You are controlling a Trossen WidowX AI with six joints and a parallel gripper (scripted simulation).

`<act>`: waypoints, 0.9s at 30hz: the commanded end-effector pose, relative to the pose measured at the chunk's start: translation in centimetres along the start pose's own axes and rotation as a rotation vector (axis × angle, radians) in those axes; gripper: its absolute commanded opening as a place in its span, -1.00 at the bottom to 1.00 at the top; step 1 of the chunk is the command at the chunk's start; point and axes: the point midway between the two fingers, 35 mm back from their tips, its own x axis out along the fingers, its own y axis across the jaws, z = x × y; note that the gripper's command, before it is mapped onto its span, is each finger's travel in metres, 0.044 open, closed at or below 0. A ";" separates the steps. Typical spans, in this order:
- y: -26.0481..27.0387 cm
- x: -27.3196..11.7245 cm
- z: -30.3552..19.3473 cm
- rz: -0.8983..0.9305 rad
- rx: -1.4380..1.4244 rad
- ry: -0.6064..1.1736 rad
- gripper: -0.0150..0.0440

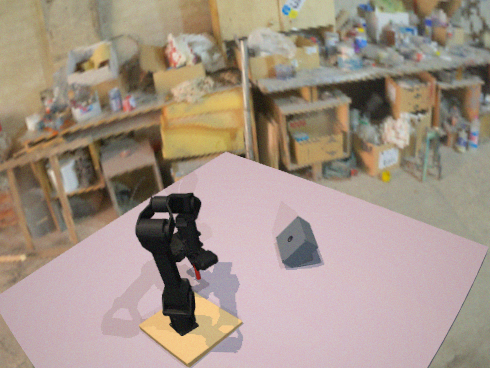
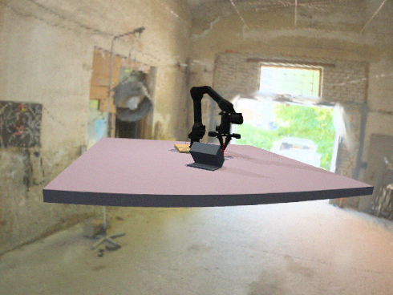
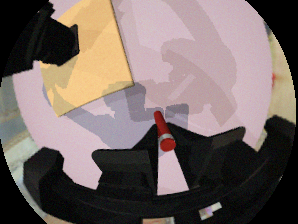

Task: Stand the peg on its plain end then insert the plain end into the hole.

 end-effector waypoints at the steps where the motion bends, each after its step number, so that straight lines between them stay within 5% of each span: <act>1: 0.0 0.0 0.0 -0.001 0.000 0.001 -0.45; 27: -0.1 -7.2 -0.3 0.000 -0.004 -0.006 -0.49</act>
